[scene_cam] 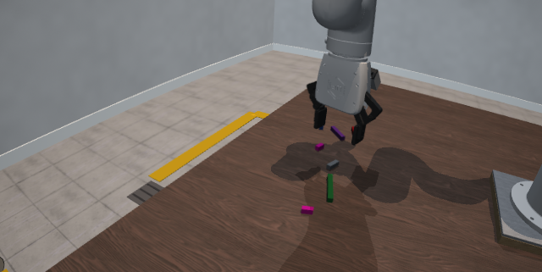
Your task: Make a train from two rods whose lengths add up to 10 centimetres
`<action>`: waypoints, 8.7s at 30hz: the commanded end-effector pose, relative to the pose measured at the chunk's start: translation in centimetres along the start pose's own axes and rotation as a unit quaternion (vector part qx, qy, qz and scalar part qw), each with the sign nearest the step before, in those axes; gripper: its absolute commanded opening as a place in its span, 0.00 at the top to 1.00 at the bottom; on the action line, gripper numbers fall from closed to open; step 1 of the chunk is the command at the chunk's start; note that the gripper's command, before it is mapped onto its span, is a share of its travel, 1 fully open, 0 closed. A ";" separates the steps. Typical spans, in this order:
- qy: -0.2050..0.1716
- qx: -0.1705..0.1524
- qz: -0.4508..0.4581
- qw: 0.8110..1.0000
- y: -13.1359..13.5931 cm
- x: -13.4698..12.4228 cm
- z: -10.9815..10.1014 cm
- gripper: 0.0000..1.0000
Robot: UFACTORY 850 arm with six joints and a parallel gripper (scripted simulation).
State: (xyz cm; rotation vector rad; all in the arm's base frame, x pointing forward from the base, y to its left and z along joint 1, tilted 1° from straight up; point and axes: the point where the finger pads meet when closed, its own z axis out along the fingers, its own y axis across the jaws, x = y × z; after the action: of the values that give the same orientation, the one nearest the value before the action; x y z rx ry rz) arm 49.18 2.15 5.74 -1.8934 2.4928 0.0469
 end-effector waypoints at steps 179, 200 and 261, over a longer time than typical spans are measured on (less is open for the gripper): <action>0.013 0.003 0.039 0.999 -0.2 0.3 5.1 0.76; 0.013 0.003 0.039 0.999 -0.2 0.3 5.2 0.76; 0.013 0.003 0.039 0.999 -0.2 0.3 6.5 0.96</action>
State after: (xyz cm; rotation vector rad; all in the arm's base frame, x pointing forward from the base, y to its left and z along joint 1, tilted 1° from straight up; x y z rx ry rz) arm 49.11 2.00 -0.83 -1.8068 2.5816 0.0180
